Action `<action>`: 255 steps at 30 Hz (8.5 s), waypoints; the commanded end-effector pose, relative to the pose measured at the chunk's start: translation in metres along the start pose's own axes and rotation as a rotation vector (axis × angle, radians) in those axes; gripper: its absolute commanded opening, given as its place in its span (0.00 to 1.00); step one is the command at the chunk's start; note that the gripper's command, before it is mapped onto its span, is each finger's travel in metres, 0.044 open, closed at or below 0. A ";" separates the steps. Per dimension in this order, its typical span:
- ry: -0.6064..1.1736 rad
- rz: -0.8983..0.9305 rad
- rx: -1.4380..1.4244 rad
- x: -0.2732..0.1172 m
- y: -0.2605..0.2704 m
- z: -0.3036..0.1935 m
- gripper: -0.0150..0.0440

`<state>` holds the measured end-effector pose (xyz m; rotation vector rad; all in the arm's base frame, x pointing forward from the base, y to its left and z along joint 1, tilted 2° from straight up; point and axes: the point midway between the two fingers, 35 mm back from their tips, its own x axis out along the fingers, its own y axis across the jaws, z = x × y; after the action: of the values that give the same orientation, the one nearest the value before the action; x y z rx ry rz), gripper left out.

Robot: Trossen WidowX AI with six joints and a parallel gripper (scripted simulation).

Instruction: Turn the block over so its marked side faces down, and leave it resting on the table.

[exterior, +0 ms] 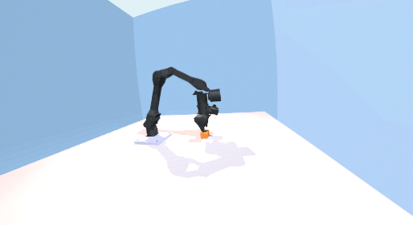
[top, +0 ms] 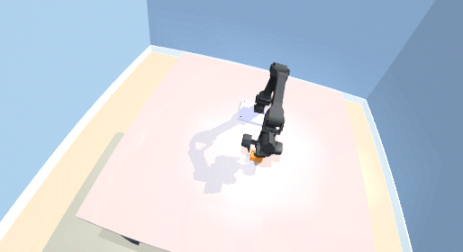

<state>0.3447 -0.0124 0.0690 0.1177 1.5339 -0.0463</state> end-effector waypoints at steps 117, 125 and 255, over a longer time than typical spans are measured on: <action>-0.914 -0.010 -0.009 0.042 0.000 0.006 0.25; -1.030 -0.007 -0.007 0.040 -0.001 -0.003 0.25; 0.011 -0.006 -0.001 -0.066 0.002 0.009 1.00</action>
<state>0.3505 -0.0155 0.1339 0.1107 1.5211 -0.0596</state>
